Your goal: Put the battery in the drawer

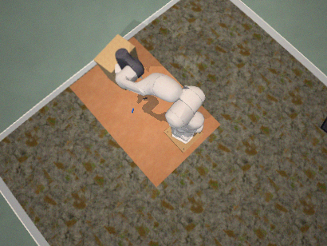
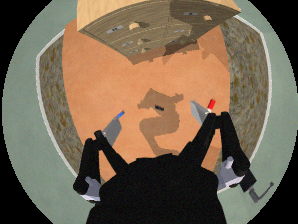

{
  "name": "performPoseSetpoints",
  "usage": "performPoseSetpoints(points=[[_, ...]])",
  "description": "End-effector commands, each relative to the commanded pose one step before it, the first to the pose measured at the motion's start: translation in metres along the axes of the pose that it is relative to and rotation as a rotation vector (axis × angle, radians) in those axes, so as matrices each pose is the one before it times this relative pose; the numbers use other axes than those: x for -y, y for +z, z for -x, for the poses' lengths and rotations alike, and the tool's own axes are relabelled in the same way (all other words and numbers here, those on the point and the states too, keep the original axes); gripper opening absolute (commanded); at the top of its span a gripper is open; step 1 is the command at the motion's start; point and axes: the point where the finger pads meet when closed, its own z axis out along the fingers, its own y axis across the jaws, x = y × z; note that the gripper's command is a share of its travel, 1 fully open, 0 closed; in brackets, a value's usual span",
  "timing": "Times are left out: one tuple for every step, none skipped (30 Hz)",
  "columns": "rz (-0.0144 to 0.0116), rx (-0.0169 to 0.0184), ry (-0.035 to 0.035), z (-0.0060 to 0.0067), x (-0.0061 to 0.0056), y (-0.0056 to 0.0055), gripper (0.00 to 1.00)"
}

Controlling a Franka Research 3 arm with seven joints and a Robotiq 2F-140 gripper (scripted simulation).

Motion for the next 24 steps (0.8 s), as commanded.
performPoseSetpoints(points=[[-0.00161, -0.00503, -0.06019, -0.00094, 0.00017, 0.00014, 1.0], [0.00001, 0.0, -0.00269, -0.00004, 0.0001, 0.0, 1.0], [0.0, 0.0, -0.00238, -0.00003, 0.00008, 0.0, 1.0], [0.0, 0.0, -0.00209, -0.00003, 0.00007, 0.0, 1.0], [0.0, 0.0, -0.00181, -0.00002, 0.00006, 0.0, 1.0], [0.0, 0.0, -0.00155, -0.00002, 0.00006, 0.0, 1.0], [0.0, 0.0, -0.00131, -0.00002, 0.00005, 0.0, 1.0], [0.0, 0.0, 0.0, 0.0, 0.0, 0.0, 1.0], [0.0, 0.0, 0.0, 0.0, 0.0, 0.0, 1.0], [0.0, 0.0, -0.00108, -0.00001, 0.00004, 0.0, 1.0], [0.0, 0.0, -0.00088, -0.00001, 0.00003, 0.0, 1.0], [0.0, 0.0, -0.00069, -0.00001, 0.00002, 0.0, 1.0], [0.0, 0.0, -0.00052, -0.00001, 0.00002, 0.0, 1.0], [0.0, 0.0, -0.00038, -0.00001, 0.00001, 0.0, 1.0], [0.0, 0.0, -0.00026, 0.0, 0.00001, 0.0, 1.0], [0.0, 0.0, -0.00016, 0.0, 0.00001, 0.0, 1.0], [0.0, 0.0, -0.00008, 0.0, 0.0, 0.0, 1.0], [0.0, 0.0, -0.00003, 0.0, 0.0, 0.0, 1.0], [0.0, 0.0, 0.0, 0.0, 0.0, 0.0, 1.0], [0.0, -0.00004, 0.0, -0.00001, 0.0, 0.00001, 1.0], [-0.00001, -0.00028, -0.00001, -0.00003, 0.0, 0.00003, 1.0], [-0.00002, -0.00073, -0.00002, -0.00009, 0.00001, 0.00009, 1.0], [-0.00004, -0.00138, -0.00003, -0.00017, 0.00002, 0.00017, 1.0], [-0.00006, -0.00221, -0.00004, -0.00027, 0.00003, 0.00027, 1.0]])
